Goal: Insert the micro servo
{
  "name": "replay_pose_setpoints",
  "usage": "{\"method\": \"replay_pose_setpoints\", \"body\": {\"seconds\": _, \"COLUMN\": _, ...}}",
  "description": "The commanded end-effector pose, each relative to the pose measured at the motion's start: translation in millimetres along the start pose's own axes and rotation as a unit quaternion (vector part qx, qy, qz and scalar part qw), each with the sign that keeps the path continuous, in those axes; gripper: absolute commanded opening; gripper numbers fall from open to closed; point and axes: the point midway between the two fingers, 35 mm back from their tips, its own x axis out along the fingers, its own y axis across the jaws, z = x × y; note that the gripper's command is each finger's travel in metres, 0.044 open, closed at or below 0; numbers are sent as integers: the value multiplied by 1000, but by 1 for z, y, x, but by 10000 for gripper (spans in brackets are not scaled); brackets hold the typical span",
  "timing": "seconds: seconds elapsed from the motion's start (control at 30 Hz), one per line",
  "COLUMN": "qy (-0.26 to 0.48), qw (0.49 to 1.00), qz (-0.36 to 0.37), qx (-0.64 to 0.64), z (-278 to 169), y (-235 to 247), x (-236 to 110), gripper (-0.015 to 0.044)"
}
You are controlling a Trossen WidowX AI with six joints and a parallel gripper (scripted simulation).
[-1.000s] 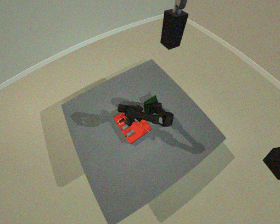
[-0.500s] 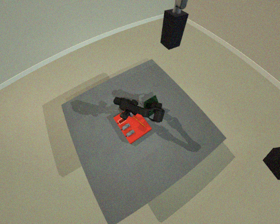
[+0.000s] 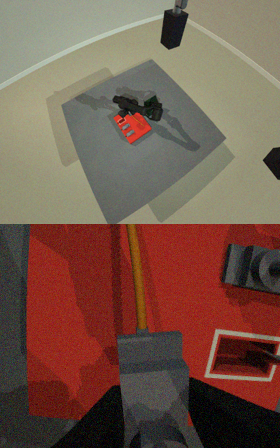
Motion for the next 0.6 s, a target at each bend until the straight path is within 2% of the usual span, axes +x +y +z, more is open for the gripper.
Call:
{"method": "replay_pose_setpoints", "body": {"seconds": 0.0, "qy": 6, "qw": 998, "qz": -1, "qx": 65, "z": -3, "y": -2, "x": -3, "gripper": 0}}
{"method": "replay_pose_setpoints", "body": {"seconds": 0.27, "qy": 6, "qw": 979, "qz": -2, "qx": 202, "z": -3, "y": -2, "x": -3, "gripper": 0}}
{"method": "replay_pose_setpoints", "body": {"seconds": 0.57, "qy": 6, "qw": 936, "qz": -3, "qx": 352, "z": -3, "y": -2, "x": -3, "gripper": 0}}
